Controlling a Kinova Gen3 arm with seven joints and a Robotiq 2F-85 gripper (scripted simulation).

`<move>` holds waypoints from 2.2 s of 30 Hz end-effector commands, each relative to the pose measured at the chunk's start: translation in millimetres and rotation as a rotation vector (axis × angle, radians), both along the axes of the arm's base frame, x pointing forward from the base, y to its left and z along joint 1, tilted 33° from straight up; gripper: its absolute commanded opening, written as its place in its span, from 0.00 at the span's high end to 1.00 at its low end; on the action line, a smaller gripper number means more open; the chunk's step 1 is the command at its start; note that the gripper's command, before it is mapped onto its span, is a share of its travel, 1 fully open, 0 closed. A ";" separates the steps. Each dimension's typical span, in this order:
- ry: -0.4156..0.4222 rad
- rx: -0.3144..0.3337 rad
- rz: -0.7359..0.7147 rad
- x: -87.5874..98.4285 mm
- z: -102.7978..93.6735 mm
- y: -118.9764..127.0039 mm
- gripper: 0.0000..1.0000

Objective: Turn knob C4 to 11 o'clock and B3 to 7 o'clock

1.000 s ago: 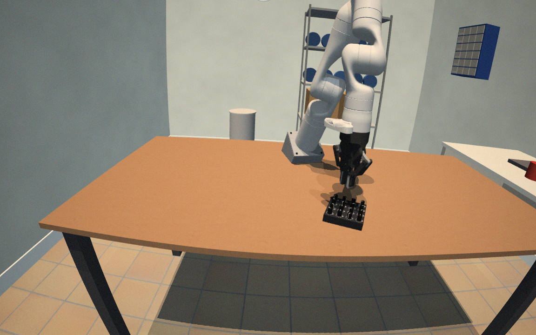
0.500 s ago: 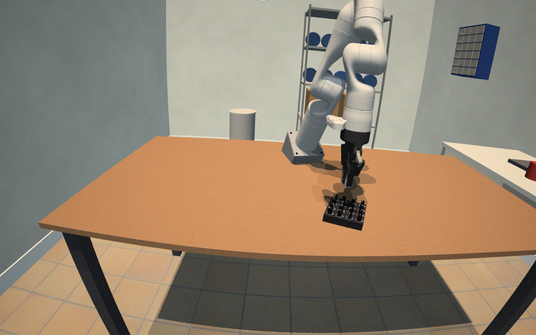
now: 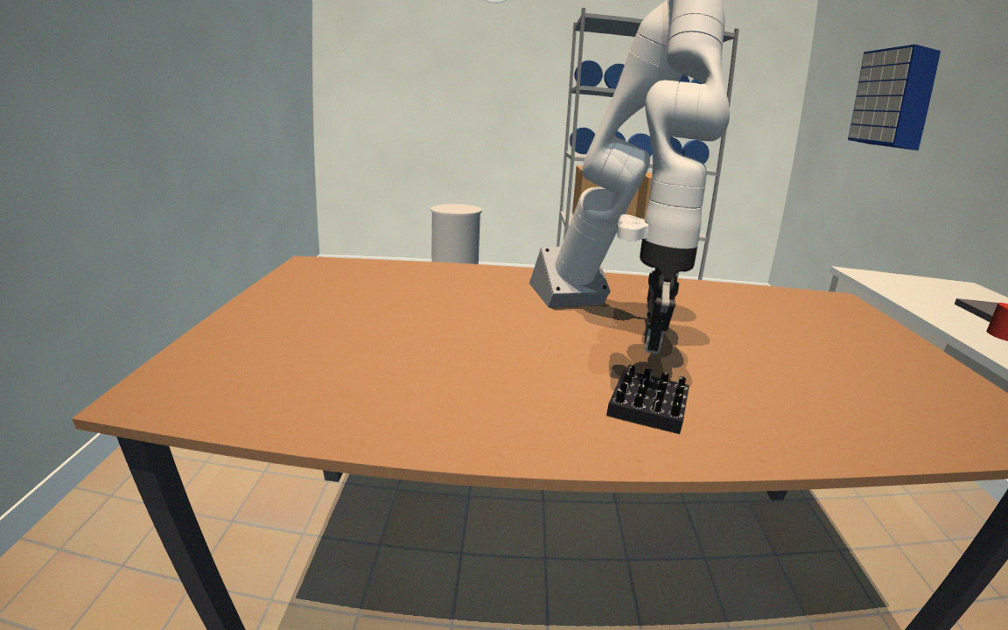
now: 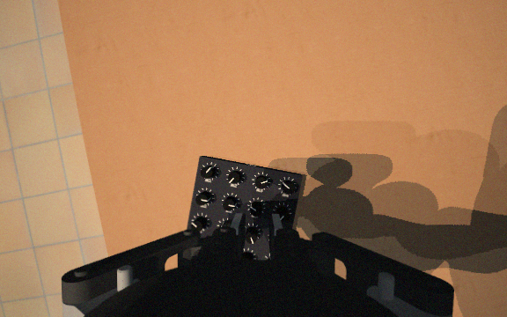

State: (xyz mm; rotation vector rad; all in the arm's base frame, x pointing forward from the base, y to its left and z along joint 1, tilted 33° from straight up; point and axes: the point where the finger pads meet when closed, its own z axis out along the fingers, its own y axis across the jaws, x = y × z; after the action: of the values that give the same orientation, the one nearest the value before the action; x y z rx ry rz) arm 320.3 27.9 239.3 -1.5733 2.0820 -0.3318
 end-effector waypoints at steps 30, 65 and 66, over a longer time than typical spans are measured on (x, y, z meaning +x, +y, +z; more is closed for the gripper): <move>0.007 0.043 -0.077 0.6 0.7 -1.4 0.81; 0.007 0.043 -0.077 1.3 -0.3 -1.2 0.81; 0.007 0.043 -0.077 1.5 -0.7 -1.2 0.81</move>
State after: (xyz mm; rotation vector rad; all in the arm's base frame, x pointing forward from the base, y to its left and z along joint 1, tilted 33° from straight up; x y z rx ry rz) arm 321.6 26.6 239.2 -1.4744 2.1444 -0.3072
